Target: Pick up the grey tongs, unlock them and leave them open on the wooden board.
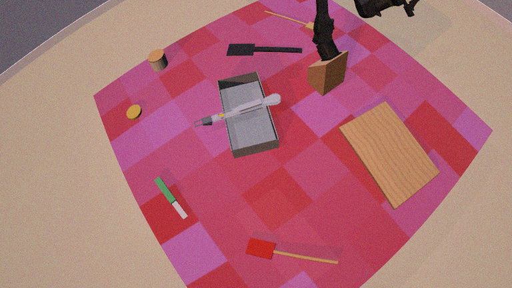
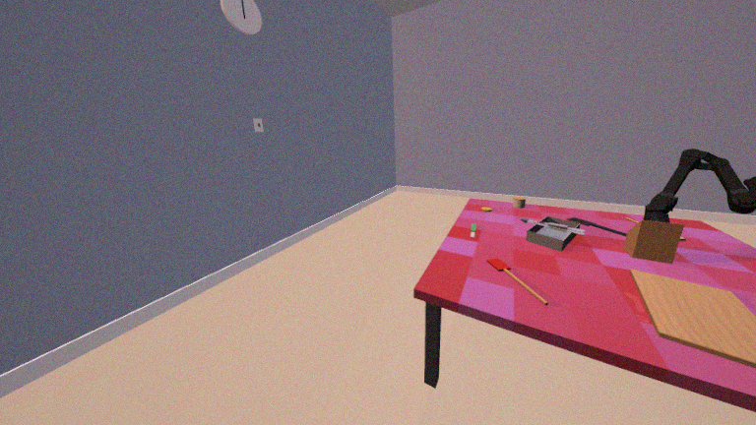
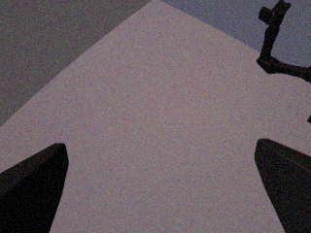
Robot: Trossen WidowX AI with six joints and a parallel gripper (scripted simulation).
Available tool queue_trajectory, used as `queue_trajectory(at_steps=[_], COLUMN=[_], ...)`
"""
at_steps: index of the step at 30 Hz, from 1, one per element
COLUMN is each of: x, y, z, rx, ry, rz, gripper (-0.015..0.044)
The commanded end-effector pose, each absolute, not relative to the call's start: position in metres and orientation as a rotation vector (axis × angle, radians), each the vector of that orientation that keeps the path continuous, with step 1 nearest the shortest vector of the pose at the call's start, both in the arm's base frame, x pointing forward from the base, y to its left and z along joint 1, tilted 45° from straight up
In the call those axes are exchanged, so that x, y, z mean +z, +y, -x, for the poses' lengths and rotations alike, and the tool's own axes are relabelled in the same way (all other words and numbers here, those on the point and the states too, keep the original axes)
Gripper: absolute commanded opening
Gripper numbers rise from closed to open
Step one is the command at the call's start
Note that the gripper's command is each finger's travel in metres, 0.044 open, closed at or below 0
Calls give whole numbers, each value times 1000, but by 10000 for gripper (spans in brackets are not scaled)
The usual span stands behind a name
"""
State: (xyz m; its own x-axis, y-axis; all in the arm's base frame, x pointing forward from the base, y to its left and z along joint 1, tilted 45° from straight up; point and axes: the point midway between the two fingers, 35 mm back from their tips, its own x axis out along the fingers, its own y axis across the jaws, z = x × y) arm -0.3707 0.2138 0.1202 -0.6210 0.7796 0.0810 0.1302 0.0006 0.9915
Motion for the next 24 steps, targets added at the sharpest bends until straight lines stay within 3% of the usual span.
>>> queue_trajectory(at_steps=[1,6,17,24], x=[119,109,87,69], y=[216,238,322,374], z=[369,360,307,240], rx=[1660,1631,1477,1313], ry=[1770,1681,1397,1240], rz=[-939,-913,-872,-866], gripper=[374,260,260,260])
